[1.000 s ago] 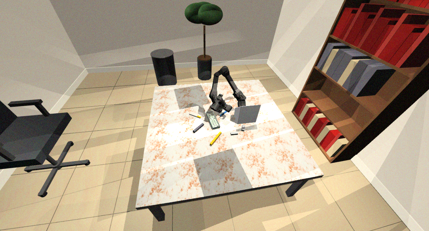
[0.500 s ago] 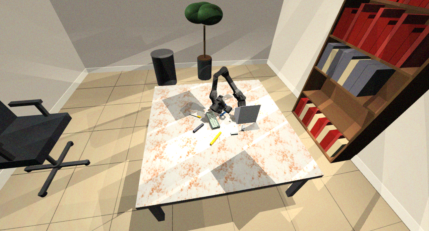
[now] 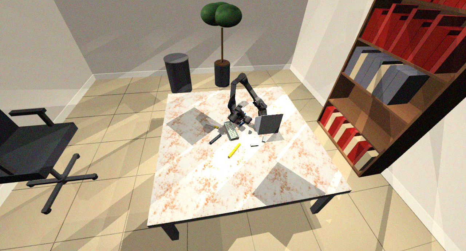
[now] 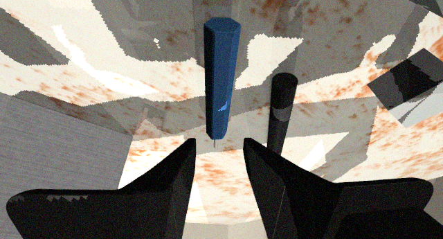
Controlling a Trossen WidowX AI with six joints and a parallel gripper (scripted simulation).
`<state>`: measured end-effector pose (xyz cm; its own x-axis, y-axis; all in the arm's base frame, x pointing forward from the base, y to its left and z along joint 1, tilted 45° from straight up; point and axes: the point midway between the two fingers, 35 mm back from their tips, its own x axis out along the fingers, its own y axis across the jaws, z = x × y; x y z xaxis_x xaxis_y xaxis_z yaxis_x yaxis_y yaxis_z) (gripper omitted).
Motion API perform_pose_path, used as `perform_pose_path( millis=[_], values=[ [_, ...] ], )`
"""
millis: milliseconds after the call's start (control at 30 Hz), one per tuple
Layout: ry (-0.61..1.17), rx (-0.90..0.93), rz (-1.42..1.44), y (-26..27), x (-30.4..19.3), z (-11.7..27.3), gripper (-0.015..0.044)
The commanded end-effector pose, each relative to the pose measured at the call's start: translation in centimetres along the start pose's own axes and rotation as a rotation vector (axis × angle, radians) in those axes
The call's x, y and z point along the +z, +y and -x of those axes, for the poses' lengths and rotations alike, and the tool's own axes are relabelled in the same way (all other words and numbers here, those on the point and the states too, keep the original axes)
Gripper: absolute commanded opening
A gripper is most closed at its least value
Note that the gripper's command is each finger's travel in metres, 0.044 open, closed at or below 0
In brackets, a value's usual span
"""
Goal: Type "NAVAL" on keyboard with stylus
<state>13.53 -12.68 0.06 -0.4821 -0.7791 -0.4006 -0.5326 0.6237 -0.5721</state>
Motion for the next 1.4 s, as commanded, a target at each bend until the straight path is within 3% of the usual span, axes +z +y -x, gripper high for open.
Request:
perform_pose_path(
  millis=[0,1100,1267,1367],
  values=[
    [0.003,-0.004,0.007,0.0,0.2,-0.4,0.015],
    [0.004,-0.005,0.007,0.1,1.5,-2.7,0.015],
    [0.001,-0.001,0.0,0.0,1.4,-2.5,0.0019],
    [0.001,-0.001,0.0,0.0,1.4,-2.5,0.0]
  ],
)
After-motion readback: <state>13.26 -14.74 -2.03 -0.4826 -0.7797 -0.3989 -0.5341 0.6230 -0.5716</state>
